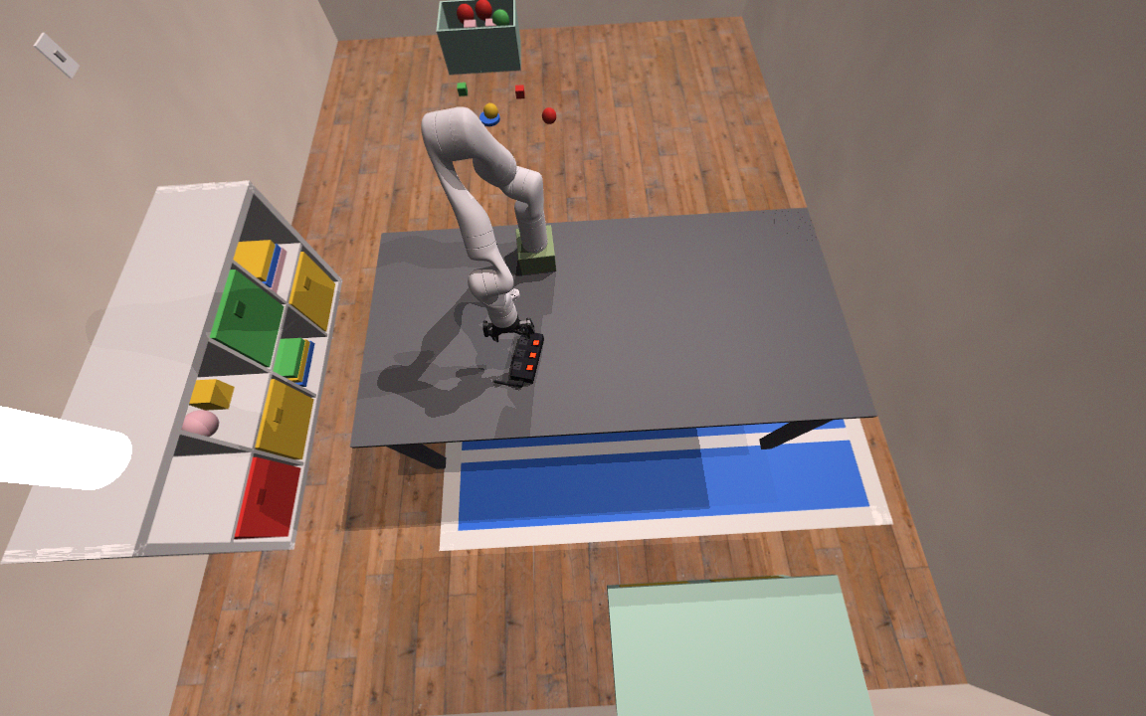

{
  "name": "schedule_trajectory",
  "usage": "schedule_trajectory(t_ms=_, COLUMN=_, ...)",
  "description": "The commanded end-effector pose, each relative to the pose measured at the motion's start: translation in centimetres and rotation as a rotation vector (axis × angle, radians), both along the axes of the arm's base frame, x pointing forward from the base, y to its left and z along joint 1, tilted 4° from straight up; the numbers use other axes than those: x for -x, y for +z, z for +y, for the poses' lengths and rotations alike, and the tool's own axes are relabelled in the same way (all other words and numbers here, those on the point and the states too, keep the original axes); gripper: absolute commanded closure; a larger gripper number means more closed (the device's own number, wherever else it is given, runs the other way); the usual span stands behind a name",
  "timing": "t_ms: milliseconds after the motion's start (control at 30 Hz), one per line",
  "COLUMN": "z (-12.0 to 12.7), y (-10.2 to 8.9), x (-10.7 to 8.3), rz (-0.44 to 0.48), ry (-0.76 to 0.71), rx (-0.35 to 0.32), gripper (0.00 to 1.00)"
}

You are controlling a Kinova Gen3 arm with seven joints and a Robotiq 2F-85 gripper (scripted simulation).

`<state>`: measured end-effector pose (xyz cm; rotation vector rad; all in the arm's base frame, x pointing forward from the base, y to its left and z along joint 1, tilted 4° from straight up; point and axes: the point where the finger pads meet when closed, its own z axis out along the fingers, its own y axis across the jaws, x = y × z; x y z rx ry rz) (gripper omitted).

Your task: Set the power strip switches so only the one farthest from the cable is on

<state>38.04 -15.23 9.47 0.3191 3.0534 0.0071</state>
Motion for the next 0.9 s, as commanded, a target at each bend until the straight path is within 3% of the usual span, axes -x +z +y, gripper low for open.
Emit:
schedule_trajectory(t_ms=0, z=0.0, y=0.1, x=0.0, rz=-0.002, ry=0.000, rx=0.001, gripper=0.00)
schedule_trajectory(t_ms=167, z=0.2, y=-0.3, x=-0.5, rz=-0.002, ry=-0.017, rx=-0.001, gripper=0.00)
schedule_trajectory(t_ms=367, z=1.6, y=-3.2, x=-3.4, rz=0.002, ry=-0.138, rx=-0.009, gripper=0.00)
schedule_trajectory(t_ms=433, z=1.6, y=-3.2, x=-3.4, rz=0.002, ry=-0.138, rx=-0.009, gripper=0.00)
schedule_trajectory(t_ms=600, z=3.0, y=-5.6, x=-5.5, rz=0.005, ry=-0.230, rx=-0.006, gripper=0.00)
schedule_trajectory(t_ms=733, z=3.2, y=-6.0, x=-5.9, rz=0.005, ry=-0.246, rx=-0.005, gripper=0.00)
schedule_trajectory(t_ms=767, z=3.2, y=-6.0, x=-5.9, rz=0.005, ry=-0.246, rx=-0.005, gripper=1.00)
schedule_trajectory(t_ms=867, z=3.2, y=-6.0, x=-5.9, rz=0.005, ry=-0.246, rx=-0.005, gripper=1.00)
